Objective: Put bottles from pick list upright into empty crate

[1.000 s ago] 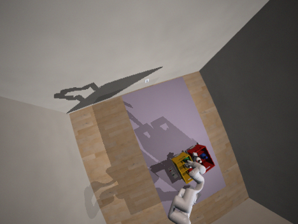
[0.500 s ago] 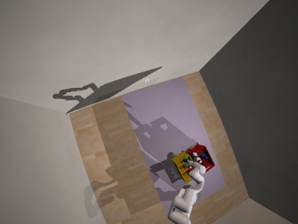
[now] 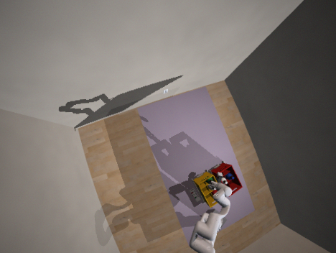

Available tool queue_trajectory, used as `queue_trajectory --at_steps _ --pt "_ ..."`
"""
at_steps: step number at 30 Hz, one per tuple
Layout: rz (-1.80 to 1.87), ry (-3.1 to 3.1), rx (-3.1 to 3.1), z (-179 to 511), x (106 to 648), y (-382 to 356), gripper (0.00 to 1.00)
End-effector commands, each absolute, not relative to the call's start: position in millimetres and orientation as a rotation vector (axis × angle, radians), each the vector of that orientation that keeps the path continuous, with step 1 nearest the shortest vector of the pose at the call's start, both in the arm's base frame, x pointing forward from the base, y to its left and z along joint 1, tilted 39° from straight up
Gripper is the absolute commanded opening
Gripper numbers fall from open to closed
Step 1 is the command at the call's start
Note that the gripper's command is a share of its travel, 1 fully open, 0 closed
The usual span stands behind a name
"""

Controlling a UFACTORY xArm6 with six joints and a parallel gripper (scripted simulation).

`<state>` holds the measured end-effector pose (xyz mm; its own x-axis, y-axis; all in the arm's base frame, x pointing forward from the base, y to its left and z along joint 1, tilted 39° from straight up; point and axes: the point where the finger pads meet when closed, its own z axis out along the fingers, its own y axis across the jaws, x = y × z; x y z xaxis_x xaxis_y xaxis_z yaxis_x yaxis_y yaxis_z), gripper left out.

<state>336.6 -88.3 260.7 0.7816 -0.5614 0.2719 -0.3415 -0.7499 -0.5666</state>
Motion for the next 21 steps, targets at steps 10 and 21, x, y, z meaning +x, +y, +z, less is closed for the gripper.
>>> queue_trajectory --at_steps 10,21 --pt "-0.598 0.675 -2.474 256.8 340.6 -86.6 0.00" --pt "-0.598 0.675 -2.474 253.3 343.0 -85.0 0.00"
